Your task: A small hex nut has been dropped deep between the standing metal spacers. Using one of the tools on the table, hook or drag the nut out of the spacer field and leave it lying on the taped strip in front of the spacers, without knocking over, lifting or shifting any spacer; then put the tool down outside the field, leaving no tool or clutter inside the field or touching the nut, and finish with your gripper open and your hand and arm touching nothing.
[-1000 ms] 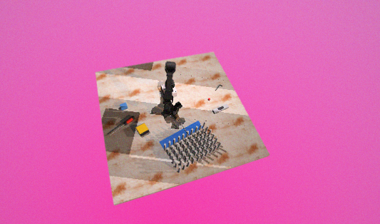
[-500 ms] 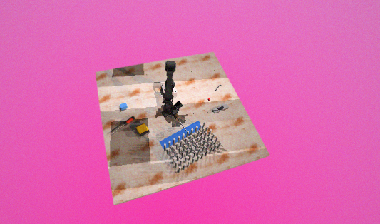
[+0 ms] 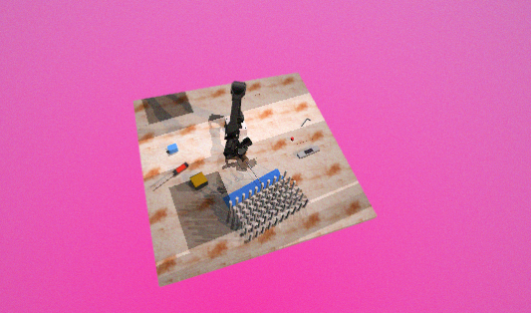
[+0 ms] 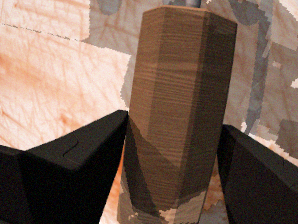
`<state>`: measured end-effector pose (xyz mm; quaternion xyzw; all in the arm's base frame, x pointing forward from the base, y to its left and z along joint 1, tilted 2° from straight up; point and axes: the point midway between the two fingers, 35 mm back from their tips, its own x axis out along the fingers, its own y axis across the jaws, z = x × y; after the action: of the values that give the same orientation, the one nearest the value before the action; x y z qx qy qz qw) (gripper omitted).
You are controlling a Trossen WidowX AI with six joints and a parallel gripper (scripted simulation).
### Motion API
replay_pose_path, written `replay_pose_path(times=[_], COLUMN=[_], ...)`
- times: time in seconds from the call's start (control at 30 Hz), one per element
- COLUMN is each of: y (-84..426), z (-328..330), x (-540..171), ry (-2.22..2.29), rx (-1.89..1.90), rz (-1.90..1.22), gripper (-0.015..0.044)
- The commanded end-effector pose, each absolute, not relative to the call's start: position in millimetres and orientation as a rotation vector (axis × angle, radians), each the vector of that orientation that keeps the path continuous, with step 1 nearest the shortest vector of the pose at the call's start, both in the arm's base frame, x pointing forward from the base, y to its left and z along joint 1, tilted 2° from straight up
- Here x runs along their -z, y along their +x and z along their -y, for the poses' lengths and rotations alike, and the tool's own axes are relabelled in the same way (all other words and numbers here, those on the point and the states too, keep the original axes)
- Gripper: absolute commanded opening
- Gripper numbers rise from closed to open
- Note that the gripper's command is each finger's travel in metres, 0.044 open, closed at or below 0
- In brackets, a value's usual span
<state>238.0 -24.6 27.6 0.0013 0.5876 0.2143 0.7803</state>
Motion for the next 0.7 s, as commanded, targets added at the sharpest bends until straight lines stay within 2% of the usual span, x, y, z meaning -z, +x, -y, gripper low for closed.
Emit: replay_pose_path(times=[0.0,0.67], y=[226,235], z=[27,31], x=[-30,-118], ry=[0.003,0.001], rx=[-0.468,-0.468], rz=[-1.262,-1.26], gripper=[0.0,0.0])
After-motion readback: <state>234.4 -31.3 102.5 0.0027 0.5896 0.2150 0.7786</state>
